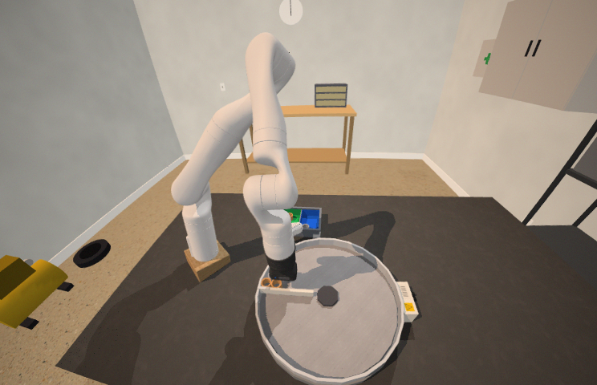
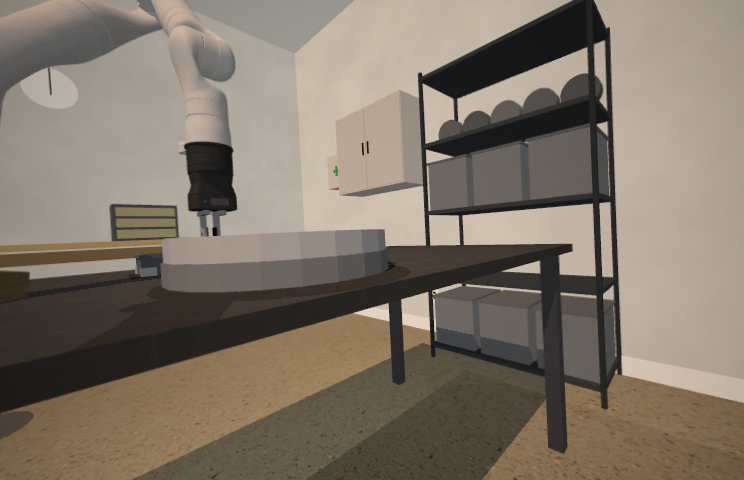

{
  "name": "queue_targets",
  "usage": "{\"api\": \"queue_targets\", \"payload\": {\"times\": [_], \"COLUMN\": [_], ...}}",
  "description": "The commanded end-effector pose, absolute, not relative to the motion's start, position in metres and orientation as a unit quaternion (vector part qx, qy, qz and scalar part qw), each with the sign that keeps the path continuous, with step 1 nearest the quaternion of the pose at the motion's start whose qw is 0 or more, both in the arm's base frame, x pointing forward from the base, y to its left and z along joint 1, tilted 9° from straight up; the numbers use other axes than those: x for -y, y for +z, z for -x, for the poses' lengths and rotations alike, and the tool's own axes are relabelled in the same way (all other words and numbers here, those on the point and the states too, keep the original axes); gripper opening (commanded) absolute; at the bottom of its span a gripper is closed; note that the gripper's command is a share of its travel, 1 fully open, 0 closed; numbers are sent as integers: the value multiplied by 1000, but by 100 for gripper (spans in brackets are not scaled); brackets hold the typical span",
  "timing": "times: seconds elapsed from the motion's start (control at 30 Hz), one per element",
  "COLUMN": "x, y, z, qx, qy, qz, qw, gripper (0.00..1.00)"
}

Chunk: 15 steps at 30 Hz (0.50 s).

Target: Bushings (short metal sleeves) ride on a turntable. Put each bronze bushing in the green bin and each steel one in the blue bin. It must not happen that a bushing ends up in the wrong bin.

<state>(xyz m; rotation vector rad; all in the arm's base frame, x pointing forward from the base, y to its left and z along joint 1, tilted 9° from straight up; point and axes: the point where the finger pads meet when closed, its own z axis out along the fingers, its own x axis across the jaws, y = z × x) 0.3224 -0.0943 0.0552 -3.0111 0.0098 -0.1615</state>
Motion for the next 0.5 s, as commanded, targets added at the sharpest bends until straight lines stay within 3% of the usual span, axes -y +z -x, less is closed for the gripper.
{"api": "queue_targets", "payload": {"times": [0.0, 0.47], "x": [95, 94], "y": [54, 48], "z": [-322, -323], "qx": [-4, -4], "qy": [-53, -53], "qz": [997, 997], "qw": [63, 63], "gripper": [40, 40]}}
